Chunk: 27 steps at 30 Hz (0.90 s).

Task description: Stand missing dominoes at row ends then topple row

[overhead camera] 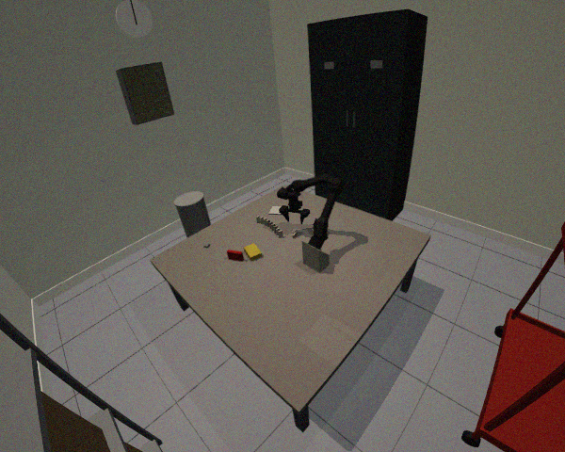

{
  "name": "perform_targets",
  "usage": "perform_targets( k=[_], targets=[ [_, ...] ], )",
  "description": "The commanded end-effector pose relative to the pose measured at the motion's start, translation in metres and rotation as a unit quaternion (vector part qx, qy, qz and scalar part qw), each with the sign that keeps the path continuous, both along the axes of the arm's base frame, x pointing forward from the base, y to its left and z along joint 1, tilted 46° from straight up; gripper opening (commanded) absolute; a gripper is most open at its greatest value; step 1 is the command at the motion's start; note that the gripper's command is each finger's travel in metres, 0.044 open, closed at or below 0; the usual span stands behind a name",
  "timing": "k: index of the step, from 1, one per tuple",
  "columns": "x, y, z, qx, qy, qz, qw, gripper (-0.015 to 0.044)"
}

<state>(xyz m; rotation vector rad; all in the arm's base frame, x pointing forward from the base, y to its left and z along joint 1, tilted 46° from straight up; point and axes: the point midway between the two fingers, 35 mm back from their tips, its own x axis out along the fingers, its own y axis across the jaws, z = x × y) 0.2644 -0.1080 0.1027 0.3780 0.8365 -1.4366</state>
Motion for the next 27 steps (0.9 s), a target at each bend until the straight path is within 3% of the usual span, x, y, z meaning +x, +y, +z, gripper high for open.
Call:
perform_targets(
  k=[1, 6, 14, 27],
  targets=[
    [-0.007, -0.004, -0.003, -0.008, -0.035, -0.029, 0.999, 0.044],
    [-0.006, -0.007, -0.007, -0.007, -0.035, -0.029, 0.999, 0.044],
    [-0.012, -0.049, -0.048, -0.009, -0.035, -0.029, 0.999, 0.044],
    [-0.014, -0.059, -0.06, -0.01, -0.035, -0.029, 0.999, 0.044]
  ],
)
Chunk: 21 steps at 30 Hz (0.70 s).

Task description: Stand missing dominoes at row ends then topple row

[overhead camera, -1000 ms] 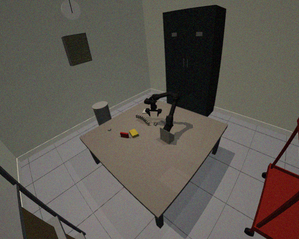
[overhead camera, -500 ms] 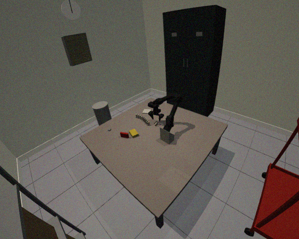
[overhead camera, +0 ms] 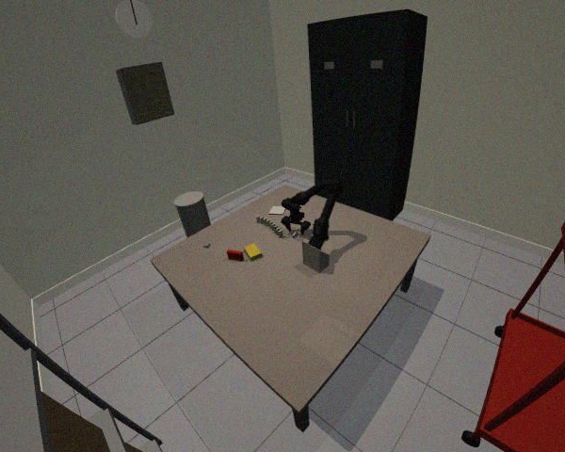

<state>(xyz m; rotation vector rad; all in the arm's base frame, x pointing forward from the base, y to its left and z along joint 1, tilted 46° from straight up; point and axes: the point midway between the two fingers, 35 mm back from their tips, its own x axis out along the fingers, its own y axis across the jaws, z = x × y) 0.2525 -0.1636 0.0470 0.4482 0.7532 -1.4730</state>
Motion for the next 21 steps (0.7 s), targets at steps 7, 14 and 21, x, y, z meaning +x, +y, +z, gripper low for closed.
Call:
perform_targets(
  k=[7, 14, 21],
  targets=[
    [-0.0021, -0.0037, -0.0045, -0.001, 0.005, 0.001, 1.0, 0.0387],
    [-0.0021, -0.0037, -0.0045, -0.001, 0.005, 0.001, 1.0, 0.0204],
    [-0.0021, -0.0037, -0.0045, -0.001, 0.005, 0.001, 1.0, 0.0022]
  ],
)
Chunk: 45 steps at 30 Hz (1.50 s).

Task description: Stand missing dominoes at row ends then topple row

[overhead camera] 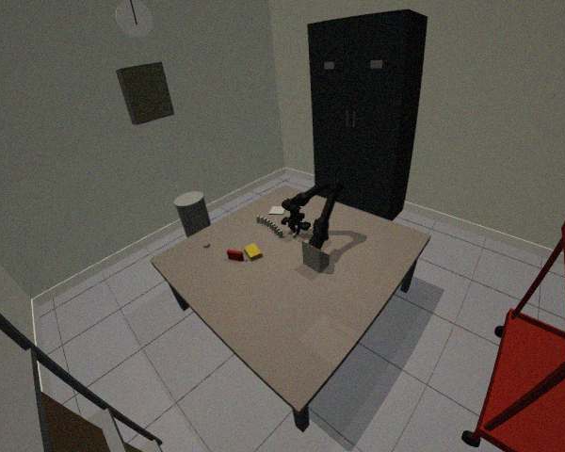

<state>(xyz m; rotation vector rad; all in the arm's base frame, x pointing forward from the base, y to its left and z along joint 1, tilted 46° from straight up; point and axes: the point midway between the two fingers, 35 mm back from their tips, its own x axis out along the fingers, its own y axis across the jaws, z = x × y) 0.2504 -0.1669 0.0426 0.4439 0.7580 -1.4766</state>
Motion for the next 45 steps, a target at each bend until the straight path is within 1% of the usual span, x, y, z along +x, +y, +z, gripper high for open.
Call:
perform_targets(
  k=[1, 8, 18, 20, 27, 29, 31, 36, 40, 45],
  targets=[
    [0.0, 0.0, 0.0, -0.001, 0.002, 0.002, 1.0, 0.0022],
    [0.001, 0.006, 0.005, -0.001, 0.002, 0.002, 1.0, 0.0022],
    [0.009, 0.102, 0.089, 0.003, 0.003, 0.002, 1.0, 0.0022],
    [0.01, 0.115, 0.1, 0.003, 0.003, 0.002, 1.0, 0.0022],
    [0.01, 0.116, 0.102, 0.004, 0.008, 0.006, 1.0, 0.0022],
    [0.011, 0.111, 0.106, 0.009, 0.045, 0.042, 0.998, 0.0022],
    [0.011, 0.105, 0.113, 0.018, 0.102, 0.098, 0.99, 0.0022],
    [0.011, 0.087, 0.13, 0.036, 0.24, 0.233, 0.942, 0.0022],
    [0.009, 0.073, 0.145, 0.046, 0.343, 0.336, 0.876, 0.0022],
    [0.005, 0.055, 0.165, 0.05, 0.463, 0.449, 0.762, 0.0022]
  ],
)
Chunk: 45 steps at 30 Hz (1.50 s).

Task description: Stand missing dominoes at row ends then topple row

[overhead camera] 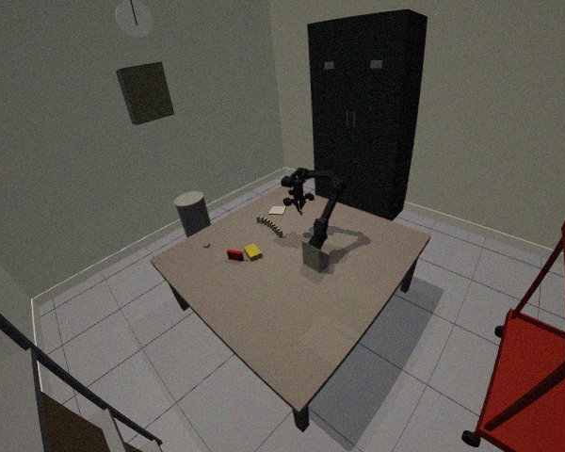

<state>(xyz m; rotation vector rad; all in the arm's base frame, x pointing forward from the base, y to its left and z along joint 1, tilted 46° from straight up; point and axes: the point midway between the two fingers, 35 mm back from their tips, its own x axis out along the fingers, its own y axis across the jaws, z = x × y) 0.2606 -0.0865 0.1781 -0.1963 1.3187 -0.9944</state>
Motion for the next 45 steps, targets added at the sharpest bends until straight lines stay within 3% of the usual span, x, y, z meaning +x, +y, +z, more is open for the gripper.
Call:
perform_targets(
  k=[1, 4, 19, 27, 45],
  targets=[
    [-0.006, -0.029, 0.034, 0.011, 0.212, 0.216, 0.953, 0.0022],
    [-0.008, -0.035, 0.041, 0.013, 0.252, 0.255, 0.933, 0.0022],
    [-0.009, -0.035, 0.038, 0.021, 0.249, 0.255, 0.934, 0.0022],
    [-0.018, -0.041, 0.012, 0.109, 0.197, 0.272, 0.936, 0.0022],
    [-0.019, -0.048, -0.02, 0.201, 0.054, 0.362, 0.908, 0.0022]
  ],
)
